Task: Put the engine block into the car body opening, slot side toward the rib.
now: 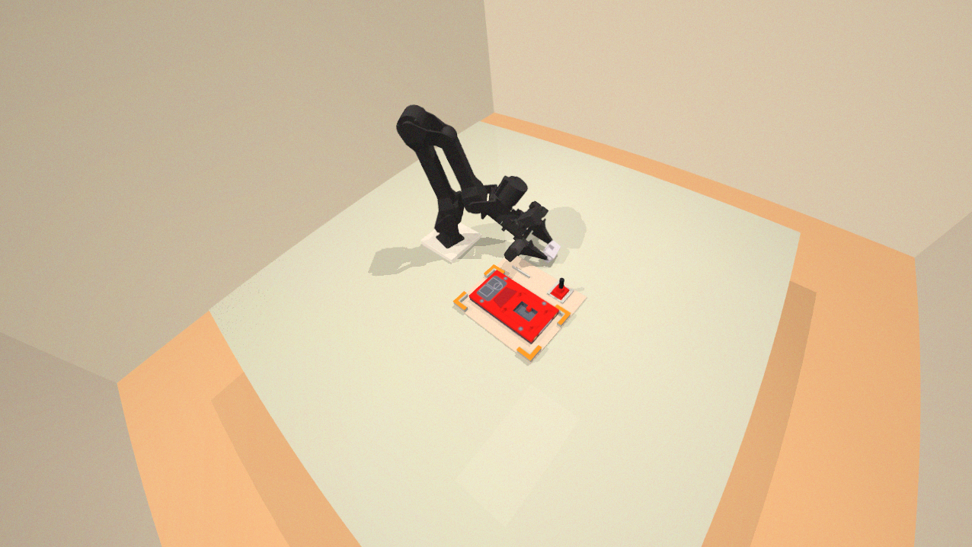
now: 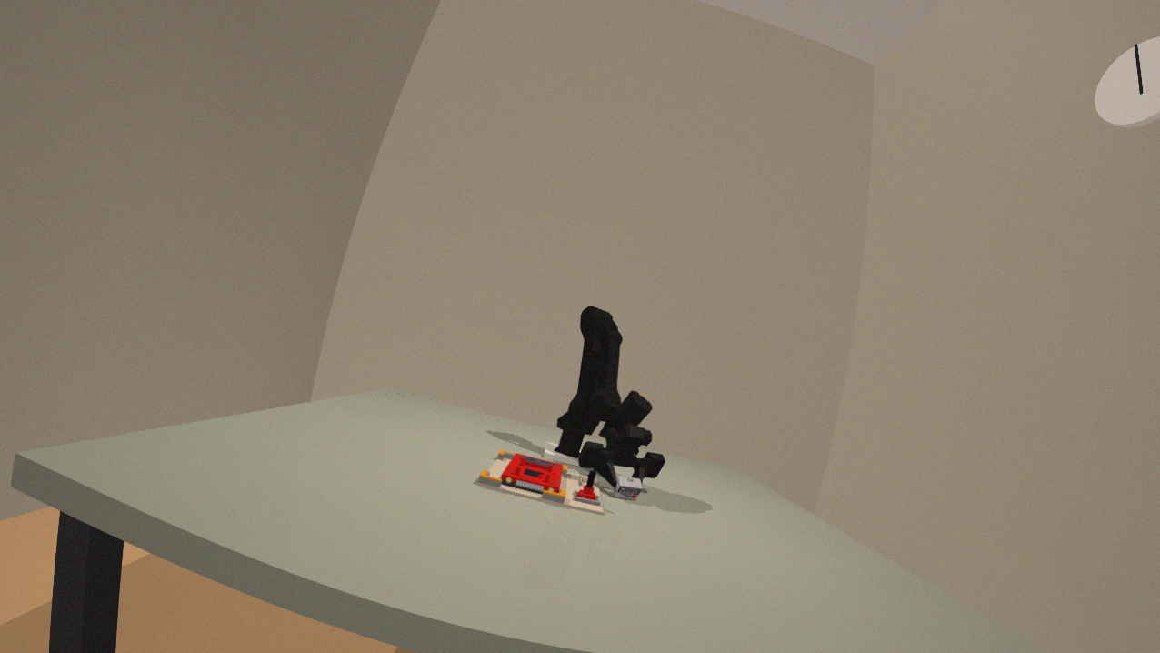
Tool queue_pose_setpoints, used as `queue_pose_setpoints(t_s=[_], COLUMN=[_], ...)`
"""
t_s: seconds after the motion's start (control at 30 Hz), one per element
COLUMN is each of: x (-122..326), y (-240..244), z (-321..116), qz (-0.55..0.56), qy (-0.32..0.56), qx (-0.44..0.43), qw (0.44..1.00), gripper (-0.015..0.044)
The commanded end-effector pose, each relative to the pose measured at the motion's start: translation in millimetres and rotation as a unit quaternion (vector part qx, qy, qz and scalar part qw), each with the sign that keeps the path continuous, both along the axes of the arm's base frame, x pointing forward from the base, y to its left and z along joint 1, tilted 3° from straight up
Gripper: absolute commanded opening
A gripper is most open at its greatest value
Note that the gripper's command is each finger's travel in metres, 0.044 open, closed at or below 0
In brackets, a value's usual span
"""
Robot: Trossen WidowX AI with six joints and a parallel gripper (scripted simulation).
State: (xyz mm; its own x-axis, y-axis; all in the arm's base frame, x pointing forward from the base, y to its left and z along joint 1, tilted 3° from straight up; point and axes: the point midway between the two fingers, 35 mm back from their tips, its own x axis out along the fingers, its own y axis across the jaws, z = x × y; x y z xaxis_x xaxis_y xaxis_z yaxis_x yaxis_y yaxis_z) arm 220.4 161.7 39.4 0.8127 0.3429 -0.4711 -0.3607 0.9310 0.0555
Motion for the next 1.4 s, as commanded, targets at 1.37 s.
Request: queue_pose_setpoints(t_s=[1.37], x=[0.9], y=[0.7], z=[-2.6], qz=[0.000], qy=[0.007], qx=[-0.005], qw=[1.000], gripper=[0.0000])
